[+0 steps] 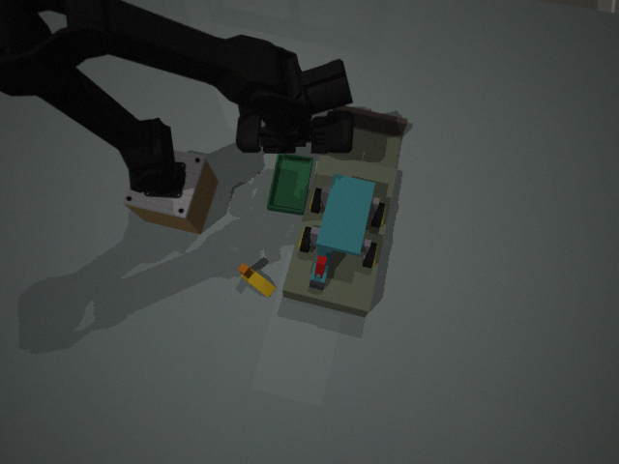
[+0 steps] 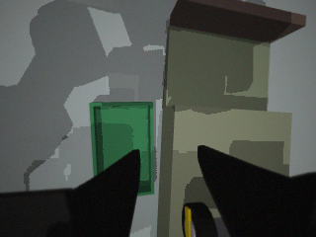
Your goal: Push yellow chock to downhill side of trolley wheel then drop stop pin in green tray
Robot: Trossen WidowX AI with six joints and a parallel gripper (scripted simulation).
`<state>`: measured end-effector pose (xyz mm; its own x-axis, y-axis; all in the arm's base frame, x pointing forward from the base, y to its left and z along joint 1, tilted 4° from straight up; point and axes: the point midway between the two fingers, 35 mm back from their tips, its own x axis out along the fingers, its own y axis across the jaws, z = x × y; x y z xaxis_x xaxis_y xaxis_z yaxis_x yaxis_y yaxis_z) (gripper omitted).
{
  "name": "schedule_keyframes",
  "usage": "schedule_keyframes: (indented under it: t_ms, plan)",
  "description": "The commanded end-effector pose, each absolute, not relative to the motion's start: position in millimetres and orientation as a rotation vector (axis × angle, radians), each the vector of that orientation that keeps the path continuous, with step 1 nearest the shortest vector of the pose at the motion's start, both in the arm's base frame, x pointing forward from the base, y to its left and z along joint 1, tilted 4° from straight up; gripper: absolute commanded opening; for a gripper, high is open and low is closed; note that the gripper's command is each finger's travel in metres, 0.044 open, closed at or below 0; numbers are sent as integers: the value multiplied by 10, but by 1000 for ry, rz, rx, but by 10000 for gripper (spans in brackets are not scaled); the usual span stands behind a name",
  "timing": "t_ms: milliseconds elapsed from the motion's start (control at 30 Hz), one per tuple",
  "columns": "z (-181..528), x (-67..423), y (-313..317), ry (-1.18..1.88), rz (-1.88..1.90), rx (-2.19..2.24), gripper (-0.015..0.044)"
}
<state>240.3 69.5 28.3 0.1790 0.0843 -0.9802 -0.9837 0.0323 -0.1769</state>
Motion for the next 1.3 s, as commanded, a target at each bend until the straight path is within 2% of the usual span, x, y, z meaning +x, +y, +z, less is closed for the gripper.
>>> schedule_keyframes:
  t_ms: [0, 800, 1267]
  plan:
    - [290, 2341, 441, 1094, 1055, -1164, 190]
    - [450, 1919, -909, 1381, 827, -928, 190]
    - [554, 1507, -1400, 1484, 752, -812, 190]
